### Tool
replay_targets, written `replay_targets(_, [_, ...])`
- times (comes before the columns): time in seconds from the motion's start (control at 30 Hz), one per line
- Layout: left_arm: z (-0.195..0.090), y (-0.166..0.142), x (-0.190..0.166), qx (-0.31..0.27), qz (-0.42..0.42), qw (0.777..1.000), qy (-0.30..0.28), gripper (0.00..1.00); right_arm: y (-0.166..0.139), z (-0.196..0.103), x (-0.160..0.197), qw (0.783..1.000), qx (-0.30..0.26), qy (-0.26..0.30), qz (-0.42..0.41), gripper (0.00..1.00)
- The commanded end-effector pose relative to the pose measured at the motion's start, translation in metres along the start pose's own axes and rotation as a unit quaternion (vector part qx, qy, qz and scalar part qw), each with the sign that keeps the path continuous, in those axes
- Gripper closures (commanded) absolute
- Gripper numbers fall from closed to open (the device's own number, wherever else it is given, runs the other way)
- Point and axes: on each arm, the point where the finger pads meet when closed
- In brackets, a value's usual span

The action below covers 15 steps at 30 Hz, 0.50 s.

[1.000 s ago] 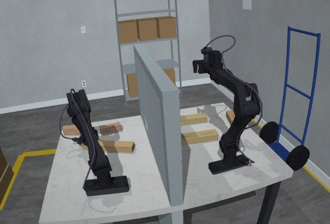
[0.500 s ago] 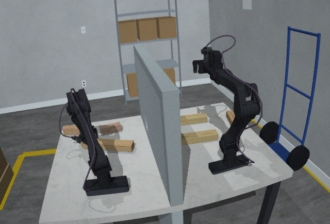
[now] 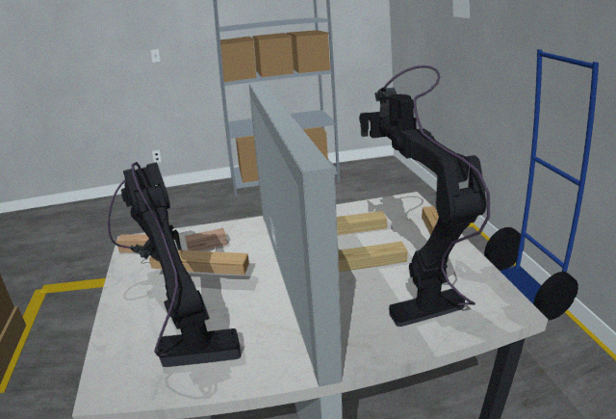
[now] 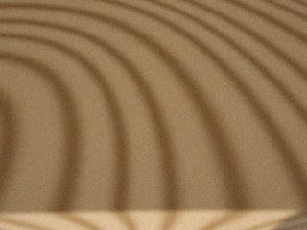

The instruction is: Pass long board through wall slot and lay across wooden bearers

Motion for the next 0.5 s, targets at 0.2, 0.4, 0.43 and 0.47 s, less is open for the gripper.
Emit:
replay_targets(0.2, [-0.048,-0.034,0.006,0.016,0.006,1.000,-0.016,1.00,0.027,-0.009,-0.010,0.999,-0.030,-0.016,-0.006,0.00])
replay_targets(0.4, [-0.051,-0.038,0.003,0.013,0.009,1.000,-0.019,1.00,0.027,-0.009,-0.010,0.999,-0.030,-0.016,-0.006,0.00])
replay_targets(0.43, [-0.050,-0.046,-0.002,0.014,-0.002,1.000,-0.025,1.00,0.027,-0.009,-0.010,0.999,-0.030,-0.016,-0.006,0.00])
replay_targets(0.47, [-0.050,-0.046,-0.002,0.014,-0.002,1.000,-0.025,1.00,0.027,-0.009,-0.010,0.999,-0.030,-0.016,-0.006,0.00])
Point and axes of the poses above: on each arm, the point where the finger pads meet when closed, its own z axis out along the fingers, its own x axis across the jaws, y = z × x, and after that the axes turned 9 degrees about -z, right-handed
